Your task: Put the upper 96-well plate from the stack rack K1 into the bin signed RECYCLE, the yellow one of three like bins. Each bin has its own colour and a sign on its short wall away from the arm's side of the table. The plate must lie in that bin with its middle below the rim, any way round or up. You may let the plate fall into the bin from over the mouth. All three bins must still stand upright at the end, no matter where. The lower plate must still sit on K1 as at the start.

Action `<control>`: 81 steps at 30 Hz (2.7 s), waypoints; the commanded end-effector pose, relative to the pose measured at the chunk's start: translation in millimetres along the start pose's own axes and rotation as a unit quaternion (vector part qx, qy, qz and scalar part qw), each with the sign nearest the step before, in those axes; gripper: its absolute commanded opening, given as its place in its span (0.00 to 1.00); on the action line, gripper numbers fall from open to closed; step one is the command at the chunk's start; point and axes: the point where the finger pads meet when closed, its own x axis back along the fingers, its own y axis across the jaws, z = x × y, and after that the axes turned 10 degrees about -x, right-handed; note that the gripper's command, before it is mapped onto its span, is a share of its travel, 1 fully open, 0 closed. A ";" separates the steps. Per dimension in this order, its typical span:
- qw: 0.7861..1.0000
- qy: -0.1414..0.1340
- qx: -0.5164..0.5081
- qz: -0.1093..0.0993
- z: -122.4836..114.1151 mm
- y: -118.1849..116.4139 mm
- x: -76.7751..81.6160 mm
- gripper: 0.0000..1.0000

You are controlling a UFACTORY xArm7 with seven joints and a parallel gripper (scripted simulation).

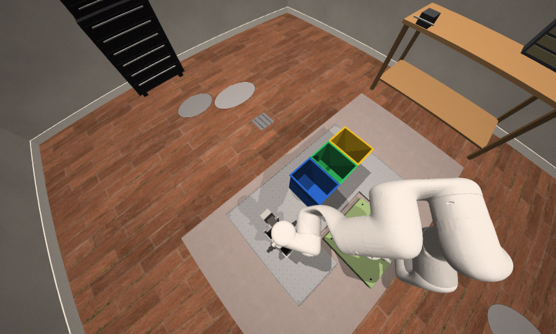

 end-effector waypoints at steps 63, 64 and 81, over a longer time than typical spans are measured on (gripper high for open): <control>1.000 0.001 0.000 0.001 1.0 -1.1 -13.1 0.00; 1.000 0.001 0.000 0.001 1.0 -1.1 -13.1 0.00; 1.000 0.001 0.000 0.001 0.9 -1.1 -13.1 0.00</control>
